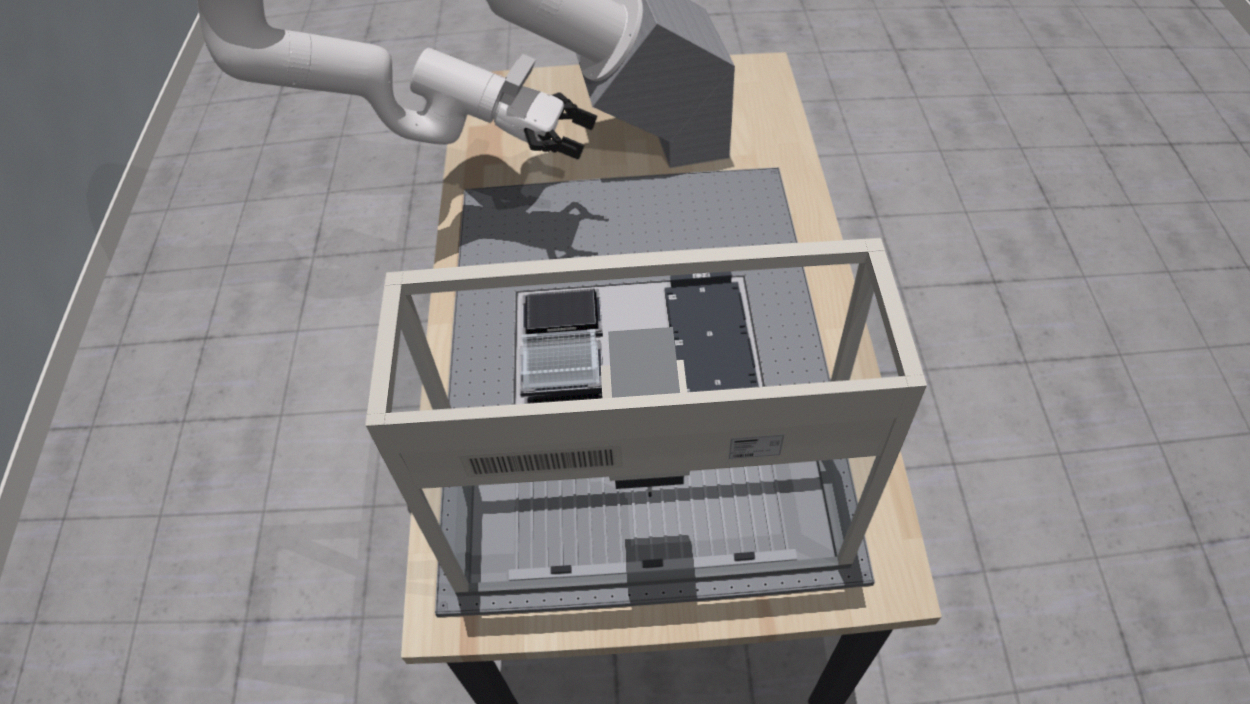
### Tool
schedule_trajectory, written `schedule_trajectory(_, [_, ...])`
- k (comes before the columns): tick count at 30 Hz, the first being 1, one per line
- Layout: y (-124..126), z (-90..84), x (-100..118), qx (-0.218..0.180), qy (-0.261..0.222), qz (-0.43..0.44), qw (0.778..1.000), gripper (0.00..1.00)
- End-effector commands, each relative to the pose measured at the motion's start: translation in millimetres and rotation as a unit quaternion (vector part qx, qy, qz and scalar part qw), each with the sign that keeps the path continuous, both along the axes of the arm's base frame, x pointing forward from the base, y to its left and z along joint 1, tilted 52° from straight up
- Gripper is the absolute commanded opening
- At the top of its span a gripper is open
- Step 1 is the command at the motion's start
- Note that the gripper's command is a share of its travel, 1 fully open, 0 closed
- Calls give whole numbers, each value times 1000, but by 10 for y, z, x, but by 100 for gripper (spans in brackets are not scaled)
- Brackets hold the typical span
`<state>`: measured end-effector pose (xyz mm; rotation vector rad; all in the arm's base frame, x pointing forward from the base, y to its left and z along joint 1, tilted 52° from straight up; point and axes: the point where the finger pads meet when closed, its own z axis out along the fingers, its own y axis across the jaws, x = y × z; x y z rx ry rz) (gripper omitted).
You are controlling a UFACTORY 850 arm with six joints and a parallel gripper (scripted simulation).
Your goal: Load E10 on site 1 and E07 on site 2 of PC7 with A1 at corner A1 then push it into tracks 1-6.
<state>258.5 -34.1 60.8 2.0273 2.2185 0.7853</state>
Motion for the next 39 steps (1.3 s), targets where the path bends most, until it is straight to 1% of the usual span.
schedule_trajectory(1, [3, 1, -2, 0, 0, 0, 1000, 100])
schedule_trajectory(17, [3, 1, -2, 0, 0, 0, 1000, 100])
schedule_trajectory(21, [159, 43, 116, 16, -14, 63, 998, 100])
schedule_trajectory(23, [188, 51, 138, 21, -19, 81, 996, 100])
schedule_trajectory(25, [273, 75, 186, 28, -24, 113, 993, 100])
schedule_trajectory(31, [449, 122, 250, 48, -36, 194, 979, 100])
schedule_trajectory(34, [449, 122, 250, 50, -37, 203, 977, 100])
schedule_trajectory(37, [593, 161, 264, 60, -40, 250, 965, 100])
schedule_trajectory(39, [595, 162, 265, 67, -42, 281, 956, 100])
